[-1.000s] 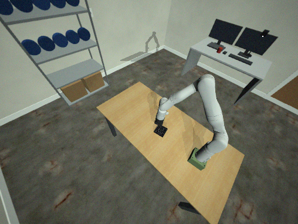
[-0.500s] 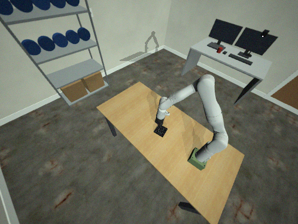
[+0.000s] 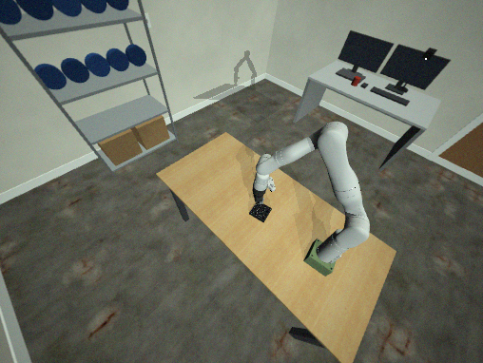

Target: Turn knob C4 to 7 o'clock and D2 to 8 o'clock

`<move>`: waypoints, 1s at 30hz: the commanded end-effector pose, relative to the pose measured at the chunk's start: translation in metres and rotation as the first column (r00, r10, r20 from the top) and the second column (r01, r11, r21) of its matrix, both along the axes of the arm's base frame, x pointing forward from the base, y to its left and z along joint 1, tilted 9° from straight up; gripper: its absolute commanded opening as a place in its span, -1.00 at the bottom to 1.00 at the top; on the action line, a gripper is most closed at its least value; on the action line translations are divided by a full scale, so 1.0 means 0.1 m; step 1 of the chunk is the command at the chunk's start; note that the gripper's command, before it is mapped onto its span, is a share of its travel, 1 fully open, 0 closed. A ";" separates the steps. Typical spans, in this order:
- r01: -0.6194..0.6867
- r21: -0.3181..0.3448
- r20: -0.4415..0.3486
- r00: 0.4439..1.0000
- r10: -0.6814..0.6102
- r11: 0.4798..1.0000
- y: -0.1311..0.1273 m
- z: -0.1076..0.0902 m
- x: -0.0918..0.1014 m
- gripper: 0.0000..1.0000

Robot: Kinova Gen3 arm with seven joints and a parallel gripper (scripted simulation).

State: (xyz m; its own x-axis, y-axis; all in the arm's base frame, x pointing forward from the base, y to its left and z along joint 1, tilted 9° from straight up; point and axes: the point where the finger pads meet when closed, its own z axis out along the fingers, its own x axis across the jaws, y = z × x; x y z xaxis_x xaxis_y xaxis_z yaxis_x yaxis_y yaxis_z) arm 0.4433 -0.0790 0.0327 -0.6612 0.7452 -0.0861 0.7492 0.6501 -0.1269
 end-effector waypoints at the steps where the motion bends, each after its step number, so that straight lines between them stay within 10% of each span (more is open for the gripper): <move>1: 0.085 -0.009 0.020 0.996 -0.085 0.996 0.04 0.03 0.03 -0.07; 17: 0.577 0.015 0.113 0.811 -0.574 0.817 0.10 0.11 0.11 -0.07; 30: 0.683 0.032 0.136 0.720 -0.681 0.729 0.12 0.14 0.15 -0.07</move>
